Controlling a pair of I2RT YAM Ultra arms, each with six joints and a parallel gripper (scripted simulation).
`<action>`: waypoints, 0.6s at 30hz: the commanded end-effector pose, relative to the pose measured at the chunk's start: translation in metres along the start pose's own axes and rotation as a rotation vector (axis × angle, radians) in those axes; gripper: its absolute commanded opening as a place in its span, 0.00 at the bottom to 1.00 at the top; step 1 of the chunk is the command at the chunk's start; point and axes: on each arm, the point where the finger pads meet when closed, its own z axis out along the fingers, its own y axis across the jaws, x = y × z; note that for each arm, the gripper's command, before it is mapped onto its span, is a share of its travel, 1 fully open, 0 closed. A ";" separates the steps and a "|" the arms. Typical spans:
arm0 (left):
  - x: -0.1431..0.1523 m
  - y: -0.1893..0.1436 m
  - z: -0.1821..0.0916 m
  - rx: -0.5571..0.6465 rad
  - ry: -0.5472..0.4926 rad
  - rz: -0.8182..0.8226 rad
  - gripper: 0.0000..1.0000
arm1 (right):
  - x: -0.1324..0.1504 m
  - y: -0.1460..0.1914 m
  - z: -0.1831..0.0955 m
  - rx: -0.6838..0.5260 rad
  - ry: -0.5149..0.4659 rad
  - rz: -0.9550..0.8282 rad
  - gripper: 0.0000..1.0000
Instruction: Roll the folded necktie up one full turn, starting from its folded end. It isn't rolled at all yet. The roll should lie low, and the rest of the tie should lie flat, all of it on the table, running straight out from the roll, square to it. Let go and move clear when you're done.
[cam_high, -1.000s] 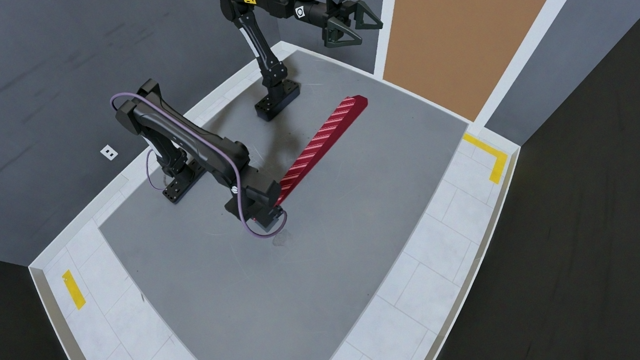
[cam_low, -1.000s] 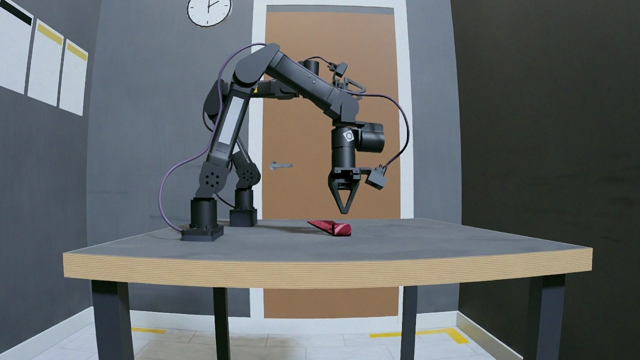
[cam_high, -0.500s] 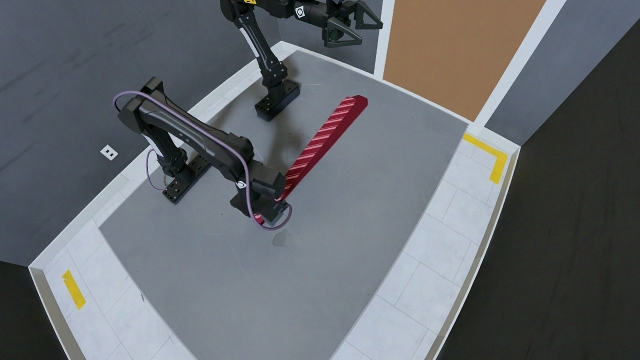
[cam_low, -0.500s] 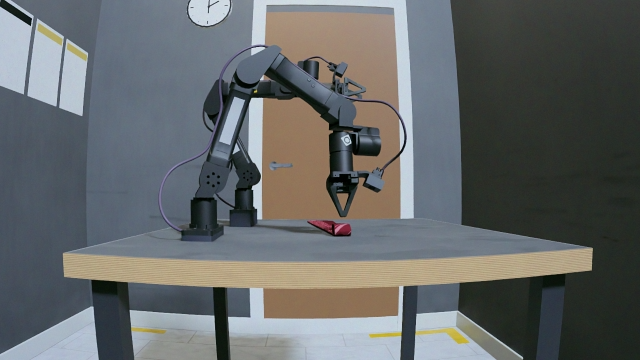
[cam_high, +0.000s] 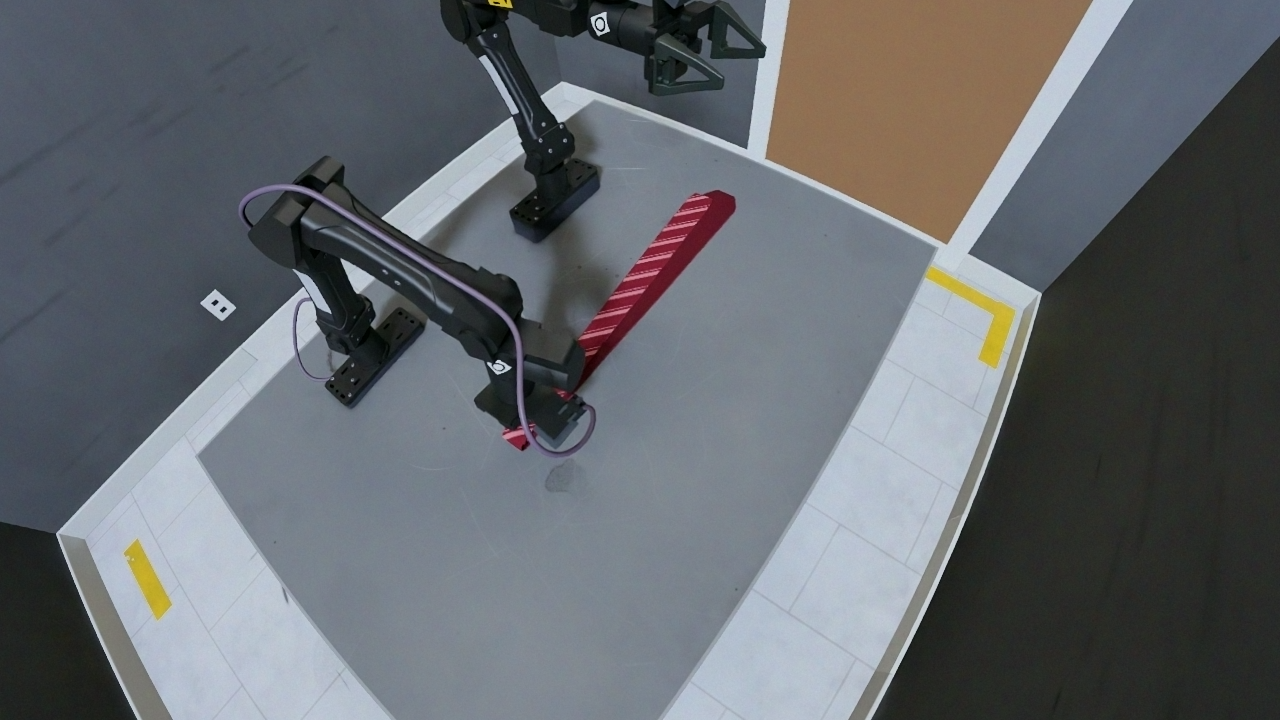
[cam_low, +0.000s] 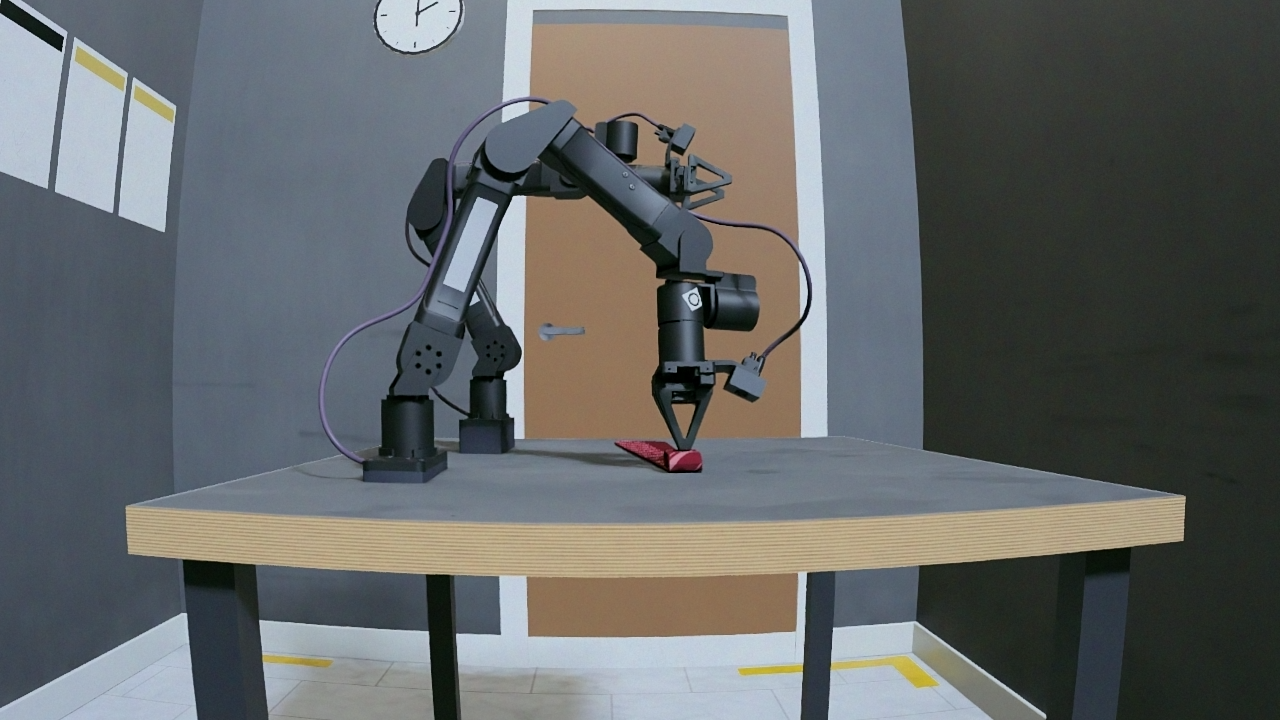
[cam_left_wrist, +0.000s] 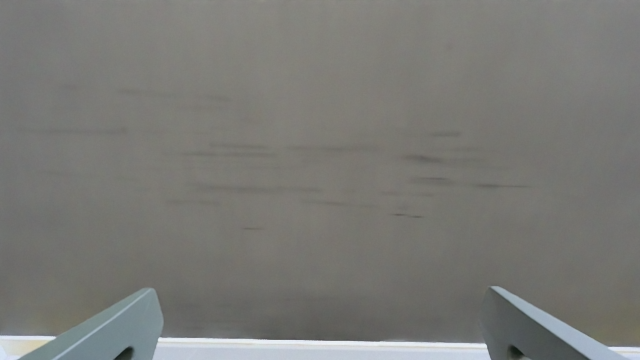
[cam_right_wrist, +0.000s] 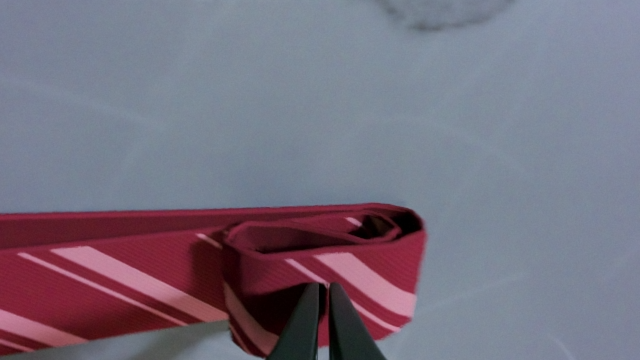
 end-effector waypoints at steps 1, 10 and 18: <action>-0.020 -0.001 -0.002 0.011 -0.046 -0.012 1.00 | -0.004 0.010 0.006 -0.003 -0.020 0.007 0.04; -0.020 -0.001 -0.002 0.011 -0.046 -0.012 1.00 | -0.004 0.014 0.008 -0.003 -0.020 0.007 0.04; -0.020 -0.001 -0.002 0.011 -0.046 -0.012 1.00 | -0.004 0.014 0.008 -0.003 -0.020 0.007 0.04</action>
